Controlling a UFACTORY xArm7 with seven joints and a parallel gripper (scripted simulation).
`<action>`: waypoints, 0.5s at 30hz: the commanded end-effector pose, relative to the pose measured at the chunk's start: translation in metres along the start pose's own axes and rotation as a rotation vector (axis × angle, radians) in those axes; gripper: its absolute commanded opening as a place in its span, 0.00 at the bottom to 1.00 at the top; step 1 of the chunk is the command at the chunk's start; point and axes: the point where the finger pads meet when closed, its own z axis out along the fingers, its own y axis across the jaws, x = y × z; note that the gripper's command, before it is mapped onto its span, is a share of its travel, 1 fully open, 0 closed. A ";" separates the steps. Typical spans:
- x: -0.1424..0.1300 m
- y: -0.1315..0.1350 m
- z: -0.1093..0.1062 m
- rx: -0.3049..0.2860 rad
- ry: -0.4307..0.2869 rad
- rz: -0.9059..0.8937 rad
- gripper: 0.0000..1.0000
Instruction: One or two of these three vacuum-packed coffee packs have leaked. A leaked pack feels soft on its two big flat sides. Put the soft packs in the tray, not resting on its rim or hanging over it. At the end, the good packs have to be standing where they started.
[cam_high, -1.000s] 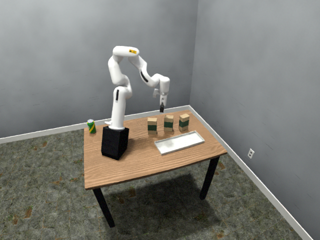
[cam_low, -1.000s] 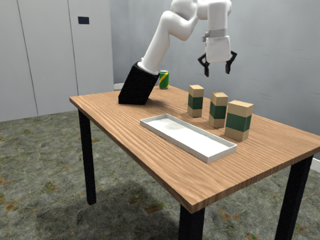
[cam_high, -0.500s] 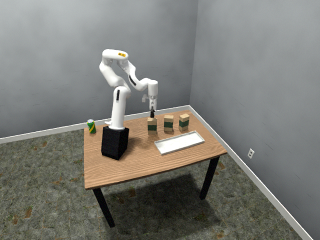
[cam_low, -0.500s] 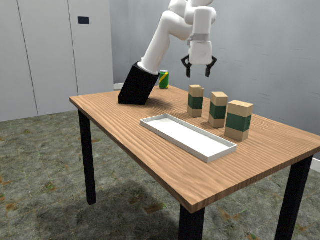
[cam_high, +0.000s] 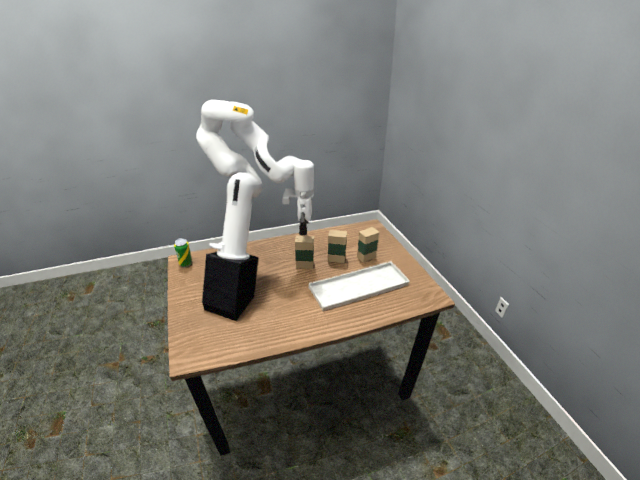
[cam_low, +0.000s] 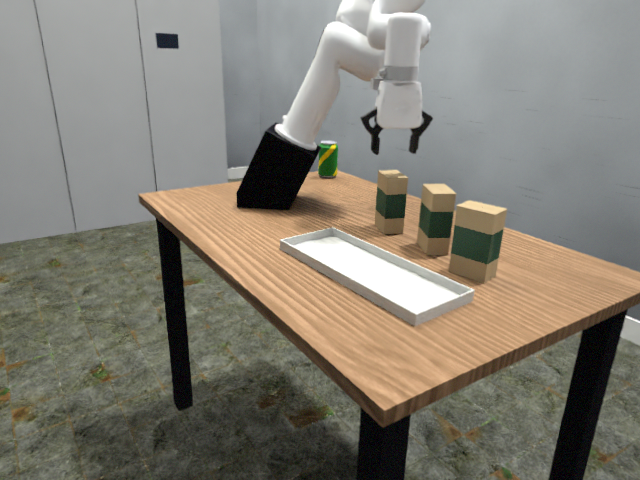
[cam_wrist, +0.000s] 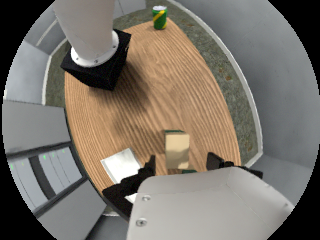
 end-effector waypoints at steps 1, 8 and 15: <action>-0.001 0.000 -0.001 -0.001 -0.002 0.000 1.00; -0.001 0.000 -0.001 -0.001 -0.002 0.000 0.85; -0.001 0.000 -0.001 -0.001 -0.002 0.000 0.85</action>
